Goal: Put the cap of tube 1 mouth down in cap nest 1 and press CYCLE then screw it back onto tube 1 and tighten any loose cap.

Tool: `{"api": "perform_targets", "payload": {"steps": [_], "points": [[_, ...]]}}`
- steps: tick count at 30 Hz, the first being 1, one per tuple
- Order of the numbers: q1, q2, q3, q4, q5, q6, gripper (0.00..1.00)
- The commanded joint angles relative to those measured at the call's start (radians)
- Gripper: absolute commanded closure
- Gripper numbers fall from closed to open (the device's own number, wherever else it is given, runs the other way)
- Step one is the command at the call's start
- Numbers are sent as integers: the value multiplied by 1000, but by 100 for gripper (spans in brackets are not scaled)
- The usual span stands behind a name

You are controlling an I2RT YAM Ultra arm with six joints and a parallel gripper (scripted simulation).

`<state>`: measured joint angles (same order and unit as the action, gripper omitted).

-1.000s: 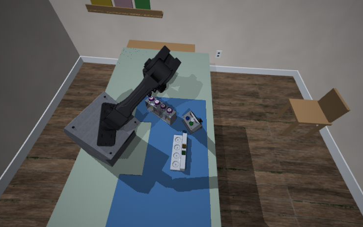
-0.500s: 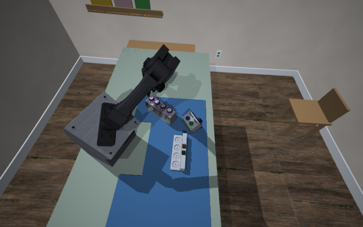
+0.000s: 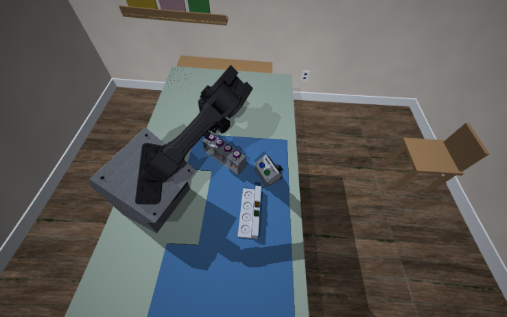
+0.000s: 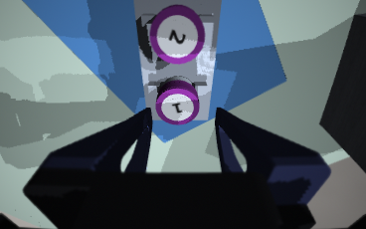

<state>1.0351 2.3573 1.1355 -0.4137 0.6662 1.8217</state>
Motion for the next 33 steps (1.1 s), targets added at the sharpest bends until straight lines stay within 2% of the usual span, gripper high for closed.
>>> {"api": "perform_targets", "payload": {"steps": [1,4,33], "points": [[-1,5,0,41,8,-26,51],[-16,25,-2,75,8,-46,51],[-32,42,-5,108,9,-65,51]]}}
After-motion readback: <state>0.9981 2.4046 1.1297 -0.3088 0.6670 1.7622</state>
